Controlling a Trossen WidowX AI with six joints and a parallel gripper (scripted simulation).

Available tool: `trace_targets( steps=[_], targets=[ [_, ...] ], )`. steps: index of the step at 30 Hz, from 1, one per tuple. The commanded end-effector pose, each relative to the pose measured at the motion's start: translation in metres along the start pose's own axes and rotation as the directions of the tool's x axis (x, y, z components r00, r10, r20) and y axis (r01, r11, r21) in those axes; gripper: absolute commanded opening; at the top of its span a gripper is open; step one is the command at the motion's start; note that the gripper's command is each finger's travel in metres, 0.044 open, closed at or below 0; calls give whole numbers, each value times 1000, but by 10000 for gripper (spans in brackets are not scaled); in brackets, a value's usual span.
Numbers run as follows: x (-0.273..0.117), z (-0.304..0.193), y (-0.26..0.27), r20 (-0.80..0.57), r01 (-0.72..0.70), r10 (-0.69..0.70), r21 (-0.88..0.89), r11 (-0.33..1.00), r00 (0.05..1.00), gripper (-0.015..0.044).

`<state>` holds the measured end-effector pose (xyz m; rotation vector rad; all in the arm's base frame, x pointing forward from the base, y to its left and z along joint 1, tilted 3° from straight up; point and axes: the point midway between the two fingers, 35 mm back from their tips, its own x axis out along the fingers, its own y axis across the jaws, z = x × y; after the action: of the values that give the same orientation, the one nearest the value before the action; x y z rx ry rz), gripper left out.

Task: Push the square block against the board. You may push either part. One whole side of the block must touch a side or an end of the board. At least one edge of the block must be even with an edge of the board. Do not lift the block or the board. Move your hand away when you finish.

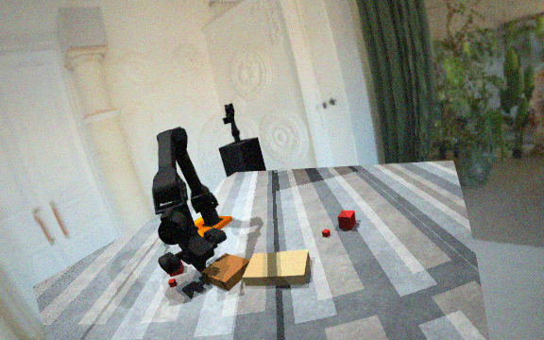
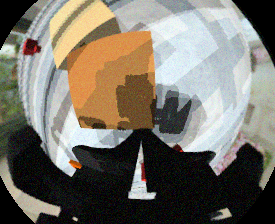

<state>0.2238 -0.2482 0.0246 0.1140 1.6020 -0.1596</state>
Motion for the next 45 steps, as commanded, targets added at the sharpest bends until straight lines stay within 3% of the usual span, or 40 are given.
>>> trace_targets(
  steps=[1,45],
  targets=[
    [0,4,0,0,-2,2,1,1000,1000,0],
    [0,38,5,4,-3,3,1,1000,1000,0]
  ],
)
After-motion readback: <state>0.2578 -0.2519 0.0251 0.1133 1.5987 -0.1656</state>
